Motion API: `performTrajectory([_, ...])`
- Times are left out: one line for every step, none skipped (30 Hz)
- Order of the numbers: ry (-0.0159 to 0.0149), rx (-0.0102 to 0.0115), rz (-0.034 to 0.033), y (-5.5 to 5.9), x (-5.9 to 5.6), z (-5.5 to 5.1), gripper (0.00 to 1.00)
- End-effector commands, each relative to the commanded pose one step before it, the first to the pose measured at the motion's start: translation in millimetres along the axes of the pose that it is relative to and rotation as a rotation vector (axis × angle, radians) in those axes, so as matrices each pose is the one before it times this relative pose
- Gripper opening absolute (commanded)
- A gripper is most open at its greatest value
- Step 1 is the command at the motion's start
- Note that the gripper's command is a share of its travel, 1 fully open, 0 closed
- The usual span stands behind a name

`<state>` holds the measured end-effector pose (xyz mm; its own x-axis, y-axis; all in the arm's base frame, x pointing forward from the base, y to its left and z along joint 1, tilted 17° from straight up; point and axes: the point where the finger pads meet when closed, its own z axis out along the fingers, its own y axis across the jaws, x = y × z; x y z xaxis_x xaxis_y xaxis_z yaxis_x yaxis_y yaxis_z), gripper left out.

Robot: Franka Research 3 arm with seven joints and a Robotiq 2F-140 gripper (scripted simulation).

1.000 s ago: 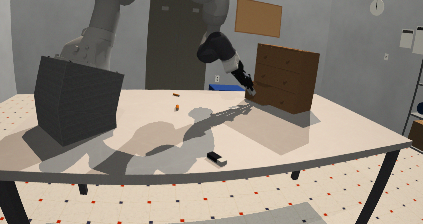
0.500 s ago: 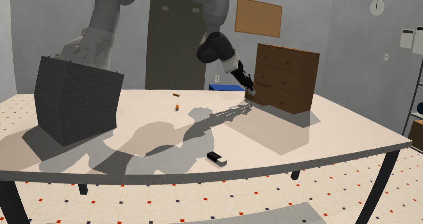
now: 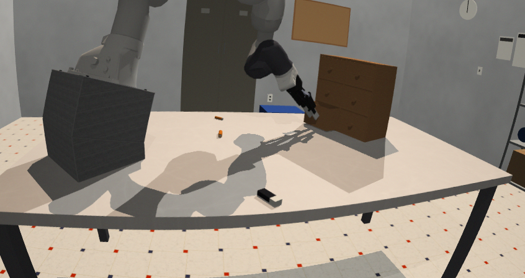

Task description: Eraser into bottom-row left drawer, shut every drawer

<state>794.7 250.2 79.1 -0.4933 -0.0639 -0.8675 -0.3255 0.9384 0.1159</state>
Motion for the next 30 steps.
performTrajectory([-0.00198,0.00064,0.00189,-0.18,-0.09,-0.39,0.28])
performTrajectory([0.00000,0.00000,0.00000,0.00,0.00,0.00,0.28])
performTrajectory([0.00000,0.00000,0.00000,0.00,0.00,0.00,0.28])
performTrajectory([0.00000,0.00000,0.00000,0.00,0.00,0.00,0.28])
performTrajectory([0.00000,0.00000,0.00000,0.00,0.00,0.00,0.28])
performTrajectory([0.00000,0.00000,0.00000,0.00,0.00,0.00,0.28])
performTrajectory([0.00000,0.00000,0.00000,0.00,0.07,-0.07,0.28])
performTrajectory([0.00001,-0.00001,-0.00001,0.00,0.42,-0.42,0.28])
performTrajectory([0.00001,-0.00001,-0.00001,0.00,1.03,-1.03,0.28])
performTrajectory([-0.00001,0.00002,0.00001,-0.01,1.79,-1.80,0.28])
performTrajectory([0.00000,-0.00001,-0.00001,0.00,2.64,-2.64,0.28])
performTrajectory([0.00001,0.00000,-0.00001,0.00,3.35,-3.34,0.28])
performTrajectory([0.00004,0.00000,-0.00003,0.00,2.75,-2.70,0.28])
performTrajectory([0.00002,0.00000,-0.00001,0.00,2.88,-2.86,0.28])
performTrajectory([0.00001,0.00000,0.00000,0.00,3.02,-3.01,0.28])
performTrajectory([0.00001,0.00001,0.00001,0.00,3.02,-3.00,0.28])
performTrajectory([0.00000,0.00000,0.00000,0.00,0.00,0.00,0.28])
performTrajectory([0.00000,0.00000,0.00000,0.00,0.00,0.00,0.28])
performTrajectory([0.00000,0.00001,0.00001,0.00,2.91,-2.90,0.28])
performTrajectory([-0.00001,0.00000,0.00001,0.00,2.70,-2.71,0.28])
performTrajectory([-0.00008,-0.00001,0.00002,-0.01,2.35,-2.44,0.28])
performTrajectory([0.00012,0.00001,-0.00001,0.00,2.13,-1.99,0.28])
performTrajectory([-0.00005,-0.00001,0.00001,0.00,1.60,-1.66,0.28])
performTrajectory([0.00008,0.00001,0.00000,0.00,1.29,-1.20,0.28])
performTrajectory([-0.00005,-0.00001,0.00000,0.00,0.79,-0.85,0.28])
performTrajectory([-0.00006,-0.00001,0.00000,0.00,0.42,-0.50,0.28])
performTrajectory([-0.00003,0.00000,0.00000,0.00,0.17,-0.21,0.28])
performTrajectory([-0.00001,0.00000,0.00000,0.00,0.03,-0.03,0.28])
performTrajectory([0.00000,0.00000,0.00000,0.00,0.01,-0.07,0.28])
performTrajectory([0.00000,0.00000,-0.00001,0.00,0.03,-0.45,0.28])
